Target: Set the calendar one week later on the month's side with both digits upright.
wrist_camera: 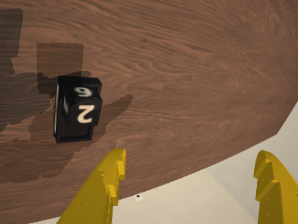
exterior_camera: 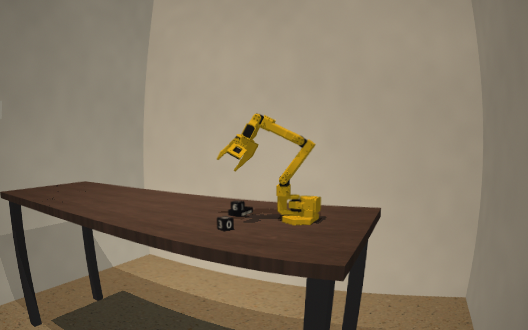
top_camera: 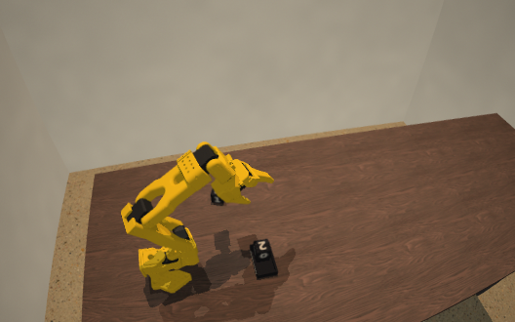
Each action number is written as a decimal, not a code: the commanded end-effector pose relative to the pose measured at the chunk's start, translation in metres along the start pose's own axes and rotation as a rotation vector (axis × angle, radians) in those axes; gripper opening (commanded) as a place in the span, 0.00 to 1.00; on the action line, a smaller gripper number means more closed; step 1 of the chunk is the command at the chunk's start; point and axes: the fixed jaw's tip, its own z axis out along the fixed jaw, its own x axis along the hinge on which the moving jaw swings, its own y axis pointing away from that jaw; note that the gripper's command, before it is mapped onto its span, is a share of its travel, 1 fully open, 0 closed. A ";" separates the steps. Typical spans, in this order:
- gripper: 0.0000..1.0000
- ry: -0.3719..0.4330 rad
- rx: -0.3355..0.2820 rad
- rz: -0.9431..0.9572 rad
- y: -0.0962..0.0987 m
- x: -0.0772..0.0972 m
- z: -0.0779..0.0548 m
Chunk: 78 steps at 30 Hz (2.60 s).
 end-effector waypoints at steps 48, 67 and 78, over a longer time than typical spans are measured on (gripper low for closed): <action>0.35 0.069 -0.447 0.299 0.047 0.041 0.056; 0.35 0.069 -0.448 0.299 0.047 0.041 0.056; 0.35 0.071 -0.478 0.320 0.054 0.042 0.057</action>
